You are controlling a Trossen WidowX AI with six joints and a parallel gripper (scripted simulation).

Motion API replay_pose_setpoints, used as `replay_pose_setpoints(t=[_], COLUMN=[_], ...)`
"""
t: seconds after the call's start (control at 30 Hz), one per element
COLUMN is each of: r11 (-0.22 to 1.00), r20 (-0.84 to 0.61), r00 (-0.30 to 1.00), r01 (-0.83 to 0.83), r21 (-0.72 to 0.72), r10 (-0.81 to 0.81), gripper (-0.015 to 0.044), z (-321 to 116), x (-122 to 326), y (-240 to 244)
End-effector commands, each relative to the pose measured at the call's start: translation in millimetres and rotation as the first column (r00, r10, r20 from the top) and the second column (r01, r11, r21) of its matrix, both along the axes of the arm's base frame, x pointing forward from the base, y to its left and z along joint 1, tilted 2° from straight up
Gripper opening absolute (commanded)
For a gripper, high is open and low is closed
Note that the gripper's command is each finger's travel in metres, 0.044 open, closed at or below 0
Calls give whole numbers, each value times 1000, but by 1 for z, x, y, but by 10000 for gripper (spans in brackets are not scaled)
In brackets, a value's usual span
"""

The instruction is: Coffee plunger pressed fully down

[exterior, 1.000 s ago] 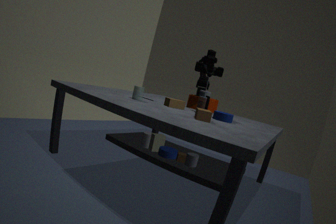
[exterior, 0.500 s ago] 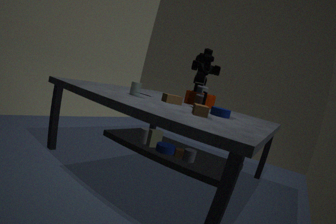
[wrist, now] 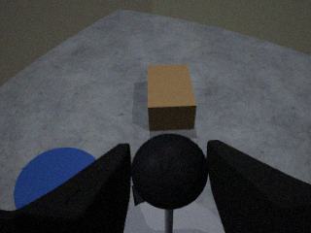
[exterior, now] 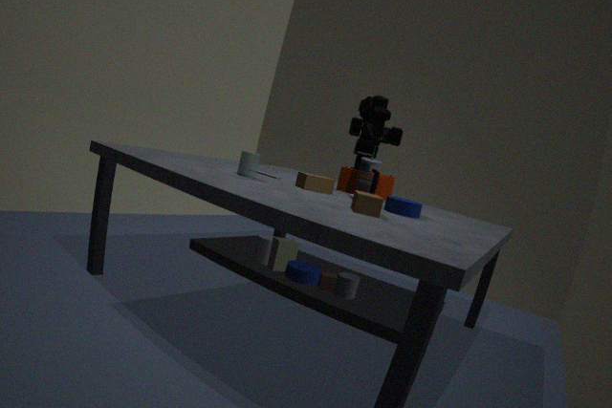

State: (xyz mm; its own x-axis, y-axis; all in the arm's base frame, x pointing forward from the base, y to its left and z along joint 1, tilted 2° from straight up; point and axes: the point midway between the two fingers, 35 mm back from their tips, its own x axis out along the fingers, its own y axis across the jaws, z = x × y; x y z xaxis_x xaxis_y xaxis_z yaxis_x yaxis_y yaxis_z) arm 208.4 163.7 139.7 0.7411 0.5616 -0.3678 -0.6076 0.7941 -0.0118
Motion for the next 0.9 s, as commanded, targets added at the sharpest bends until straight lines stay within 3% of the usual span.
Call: replay_pose_setpoints(t=[0.0,0.87], r11=[998,998], r20=[-80,-79], r00=[997,997], r01=[-6,-5], r21=[-70,-69], r10=[0,0], gripper=[125,125], z=[-39,-38], x=[-3,10], y=[-3,7])
